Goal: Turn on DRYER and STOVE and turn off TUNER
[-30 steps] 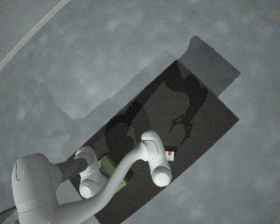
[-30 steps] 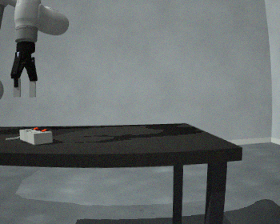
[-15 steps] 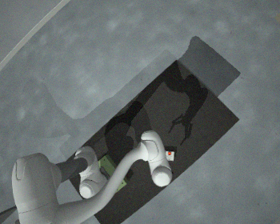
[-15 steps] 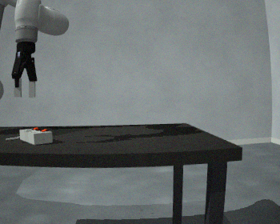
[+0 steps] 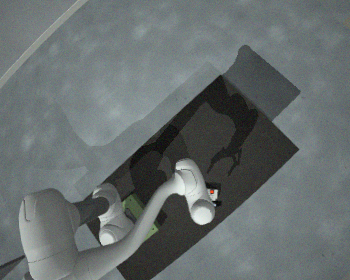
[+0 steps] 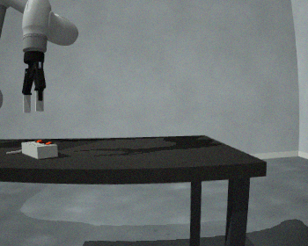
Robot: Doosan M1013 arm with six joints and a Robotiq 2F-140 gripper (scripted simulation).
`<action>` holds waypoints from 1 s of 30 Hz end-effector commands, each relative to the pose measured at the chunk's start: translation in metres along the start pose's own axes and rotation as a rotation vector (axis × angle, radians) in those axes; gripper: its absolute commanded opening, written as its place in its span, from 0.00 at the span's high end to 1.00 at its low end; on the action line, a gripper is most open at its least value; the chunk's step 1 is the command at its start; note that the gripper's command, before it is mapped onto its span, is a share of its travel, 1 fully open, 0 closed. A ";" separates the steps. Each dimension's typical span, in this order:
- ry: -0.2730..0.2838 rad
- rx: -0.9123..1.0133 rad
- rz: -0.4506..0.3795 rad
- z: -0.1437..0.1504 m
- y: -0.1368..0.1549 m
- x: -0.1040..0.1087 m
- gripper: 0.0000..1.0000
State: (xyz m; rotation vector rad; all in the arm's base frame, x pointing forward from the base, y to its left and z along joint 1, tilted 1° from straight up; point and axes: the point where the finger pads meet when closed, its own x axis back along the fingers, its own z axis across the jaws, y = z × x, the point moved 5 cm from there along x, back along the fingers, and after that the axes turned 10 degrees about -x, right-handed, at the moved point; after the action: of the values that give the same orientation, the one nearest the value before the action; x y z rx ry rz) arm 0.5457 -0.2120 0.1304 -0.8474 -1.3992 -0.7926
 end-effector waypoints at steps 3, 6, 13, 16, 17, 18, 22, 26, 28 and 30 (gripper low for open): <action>0.006 0.375 -0.016 -0.001 0.008 -0.009 0.00; -0.001 0.524 -0.011 0.000 0.014 -0.016 0.00; -0.012 0.952 0.001 0.001 0.025 -0.027 0.00; -0.015 1.133 0.003 0.001 0.027 -0.030 0.00; -0.015 1.133 0.003 0.001 0.027 -0.030 0.00; -0.015 1.133 0.003 0.001 0.027 -0.030 0.00; -0.012 1.431 -0.008 0.000 0.028 -0.031 0.00; -0.005 1.610 -0.037 -0.001 0.027 -0.031 1.00; -0.005 1.610 -0.037 -0.001 0.027 -0.031 1.00; -0.005 1.610 -0.037 -0.001 0.027 -0.031 1.00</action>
State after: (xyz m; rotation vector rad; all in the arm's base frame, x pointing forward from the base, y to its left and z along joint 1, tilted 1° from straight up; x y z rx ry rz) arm 0.5694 -0.1985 0.0980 0.4065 -1.5113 0.4284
